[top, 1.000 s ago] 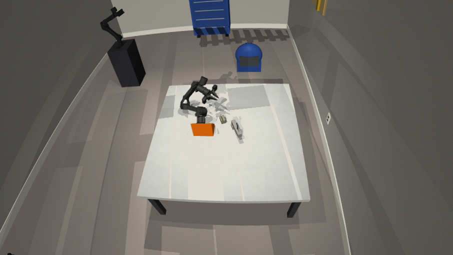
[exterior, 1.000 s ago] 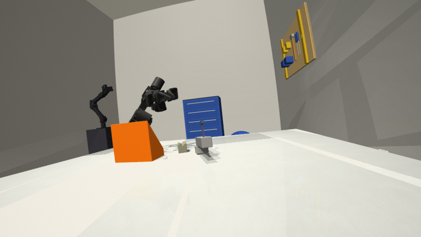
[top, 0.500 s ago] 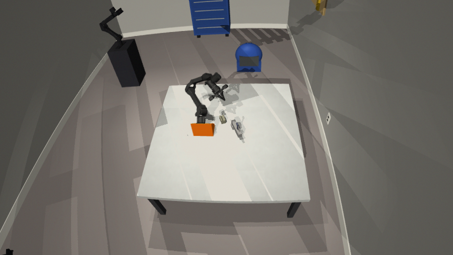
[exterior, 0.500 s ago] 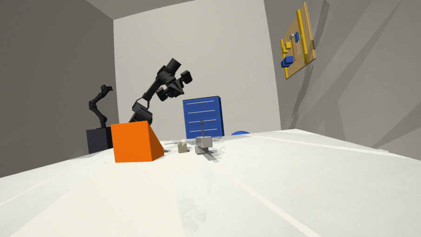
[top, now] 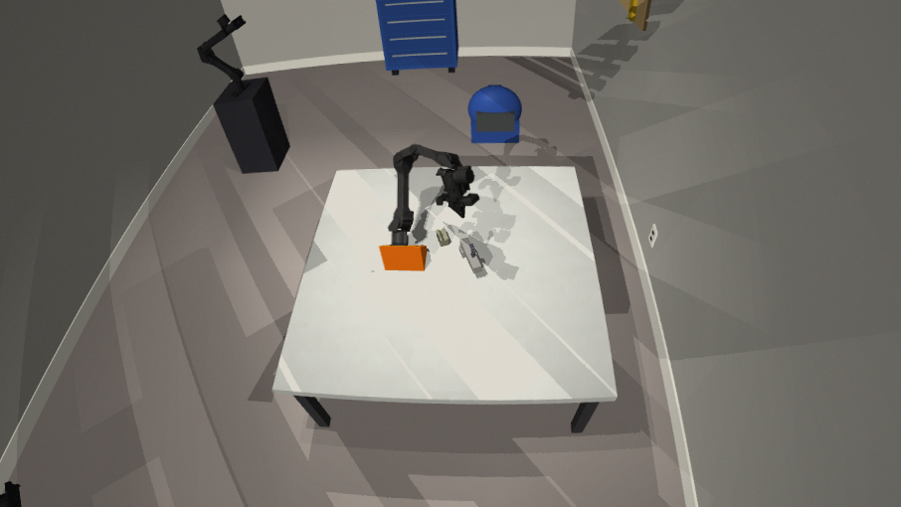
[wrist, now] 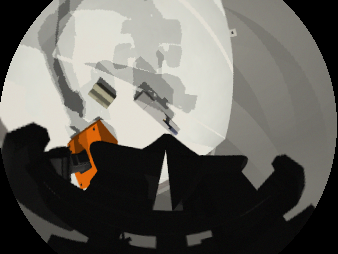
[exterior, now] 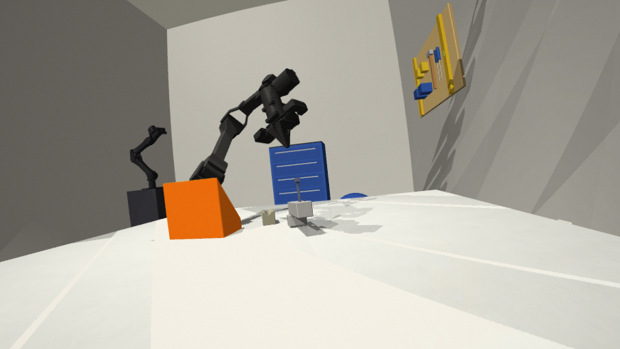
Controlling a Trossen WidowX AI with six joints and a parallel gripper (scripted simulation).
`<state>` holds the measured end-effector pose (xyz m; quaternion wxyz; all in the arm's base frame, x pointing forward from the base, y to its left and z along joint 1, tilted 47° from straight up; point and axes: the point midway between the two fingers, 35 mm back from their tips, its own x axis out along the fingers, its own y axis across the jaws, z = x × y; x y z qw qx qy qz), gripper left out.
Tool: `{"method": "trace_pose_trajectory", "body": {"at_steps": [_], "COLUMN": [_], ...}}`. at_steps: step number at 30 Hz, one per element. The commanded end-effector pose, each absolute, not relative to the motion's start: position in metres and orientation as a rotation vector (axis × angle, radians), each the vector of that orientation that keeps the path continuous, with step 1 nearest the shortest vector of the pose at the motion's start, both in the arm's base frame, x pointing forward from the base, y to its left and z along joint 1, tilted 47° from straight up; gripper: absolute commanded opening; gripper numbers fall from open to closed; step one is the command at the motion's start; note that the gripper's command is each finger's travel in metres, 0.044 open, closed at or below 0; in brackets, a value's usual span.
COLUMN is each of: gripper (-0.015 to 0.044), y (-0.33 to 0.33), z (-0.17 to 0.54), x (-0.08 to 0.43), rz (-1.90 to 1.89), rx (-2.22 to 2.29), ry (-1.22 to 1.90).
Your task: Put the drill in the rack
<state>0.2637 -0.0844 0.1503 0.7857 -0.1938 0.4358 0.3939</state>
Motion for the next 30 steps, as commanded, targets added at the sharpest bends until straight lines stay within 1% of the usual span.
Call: {"method": "trace_pose_trajectory", "body": {"at_steps": [1, 11, 18, 30], "gripper": [0.0, 0.0, 0.0, 0.0], "y": [-0.087, -0.094, -0.092, -0.084], "z": [0.12, 0.041, 0.039, 0.028], "x": [0.284, 0.309, 0.304, 0.311], "rz": [0.874, 0.848, 0.858, 0.847], "rx": [-0.167, 0.351, 0.34, 0.36], "ry": [1.039, 1.285, 1.286, 1.288]}}
